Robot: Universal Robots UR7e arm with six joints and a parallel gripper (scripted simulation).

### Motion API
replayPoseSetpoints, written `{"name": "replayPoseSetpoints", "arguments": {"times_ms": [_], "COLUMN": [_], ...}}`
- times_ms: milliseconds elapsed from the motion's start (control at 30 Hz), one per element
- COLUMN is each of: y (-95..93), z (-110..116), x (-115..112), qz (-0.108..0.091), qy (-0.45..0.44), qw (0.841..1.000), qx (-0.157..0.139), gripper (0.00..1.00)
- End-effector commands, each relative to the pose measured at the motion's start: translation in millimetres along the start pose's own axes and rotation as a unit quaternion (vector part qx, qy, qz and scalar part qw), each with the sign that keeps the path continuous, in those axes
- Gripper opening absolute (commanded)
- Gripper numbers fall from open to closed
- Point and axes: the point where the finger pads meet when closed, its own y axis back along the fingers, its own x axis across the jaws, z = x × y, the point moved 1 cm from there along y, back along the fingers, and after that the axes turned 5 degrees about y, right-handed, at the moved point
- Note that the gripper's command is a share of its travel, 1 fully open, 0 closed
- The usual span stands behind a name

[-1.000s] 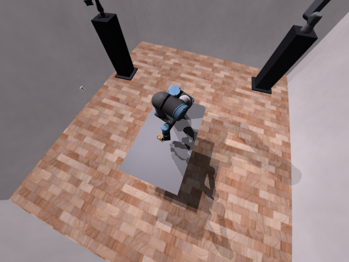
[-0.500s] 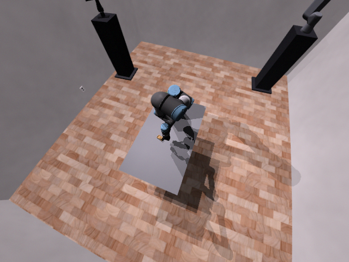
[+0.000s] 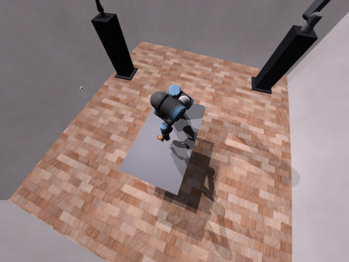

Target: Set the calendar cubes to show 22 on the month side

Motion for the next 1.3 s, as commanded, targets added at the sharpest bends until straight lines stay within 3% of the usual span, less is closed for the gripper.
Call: {"name": "replayPoseSetpoints", "arguments": {"times_ms": [0,200,567,667,767,1267], "y": [0.3,0.3,0.5,0.6,0.6,0.9], "z": [0.7,1.2,4.9,6.6,6.8,15.3], "x": [1.3,1.9,3.3,3.4,3.4,1.2], "qz": [0.0,0.0,0.0,0.0,0.0,0.001], "qy": [-0.087,-0.134,-0.308,-0.362,-0.366,-0.564], "qw": [0.996,0.991,0.951,0.932,0.93,0.826], "qx": [-0.001,-0.001,-0.001,-0.001,-0.001,0.0], "gripper": [0.6,0.6,0.6,0.6,0.6,0.6]}}
